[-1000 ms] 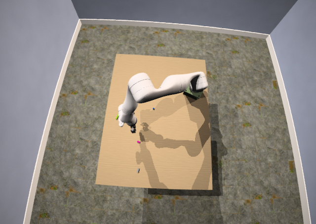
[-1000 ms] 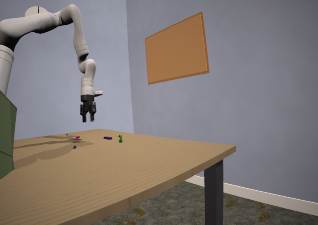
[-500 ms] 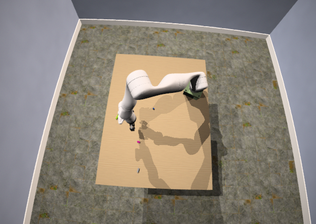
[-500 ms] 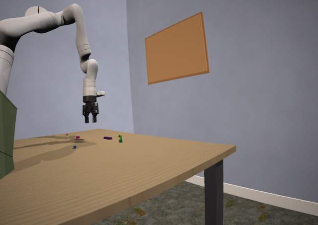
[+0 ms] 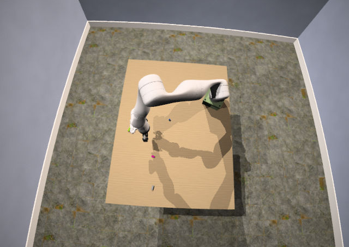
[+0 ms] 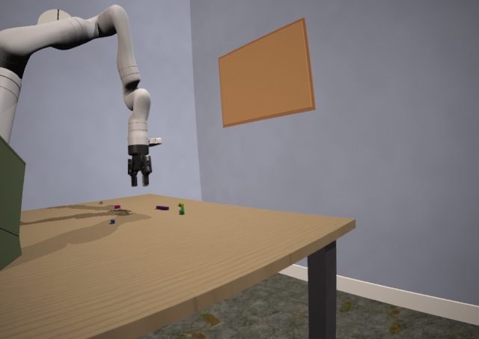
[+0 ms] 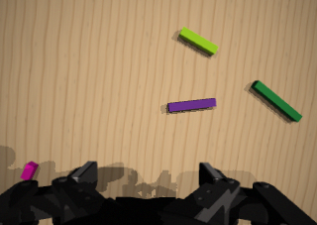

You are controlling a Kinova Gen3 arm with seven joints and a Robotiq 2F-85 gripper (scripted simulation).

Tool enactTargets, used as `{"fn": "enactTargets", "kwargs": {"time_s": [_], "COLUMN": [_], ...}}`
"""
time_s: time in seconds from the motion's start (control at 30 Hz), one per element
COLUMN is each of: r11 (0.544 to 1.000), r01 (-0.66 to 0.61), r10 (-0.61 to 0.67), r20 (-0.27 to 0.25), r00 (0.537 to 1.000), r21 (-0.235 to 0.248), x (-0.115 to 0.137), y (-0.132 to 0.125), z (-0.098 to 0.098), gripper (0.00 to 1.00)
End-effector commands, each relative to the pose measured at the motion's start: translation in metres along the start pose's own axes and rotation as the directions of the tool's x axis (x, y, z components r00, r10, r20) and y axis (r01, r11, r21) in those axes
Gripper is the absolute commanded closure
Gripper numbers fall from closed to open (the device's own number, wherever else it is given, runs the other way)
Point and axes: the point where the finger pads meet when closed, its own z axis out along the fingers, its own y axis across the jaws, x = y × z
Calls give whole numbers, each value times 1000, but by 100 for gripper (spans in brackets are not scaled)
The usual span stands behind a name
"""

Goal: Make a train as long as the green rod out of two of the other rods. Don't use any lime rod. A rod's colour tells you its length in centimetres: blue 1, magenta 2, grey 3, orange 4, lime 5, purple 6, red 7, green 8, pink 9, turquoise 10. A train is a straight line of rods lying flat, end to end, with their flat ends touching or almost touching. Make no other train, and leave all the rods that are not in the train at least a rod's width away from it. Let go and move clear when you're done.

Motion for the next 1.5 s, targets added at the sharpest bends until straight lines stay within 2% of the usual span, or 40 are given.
{"fn": "enactTargets", "kwargs": {"time_s": [0.0, 0.07, 0.33, 0.37, 0.63, 0.67, 1.47], "r11": [1000, 1000, 1000, 999, 999, 999, 998], "r01": [-4, -18, -18, -30, -30, -42, -60], "r10": [4, 18, 18, 30, 30, 42, 61], "r20": [-1, -10, -10, -17, -17, -24, -37], "r00": [1000, 1000, 1000, 999, 999, 999, 997], "r21": [0, 7, 7, 14, 14, 20, 30], "x": [1, 4, 4, 7, 7, 10, 14], "y": [2, 11, 11, 20, 20, 28, 42], "z": [-1, 2, 2, 4, 4, 6, 9], "gripper": [0, 0, 0, 0, 0, 0, 0]}}
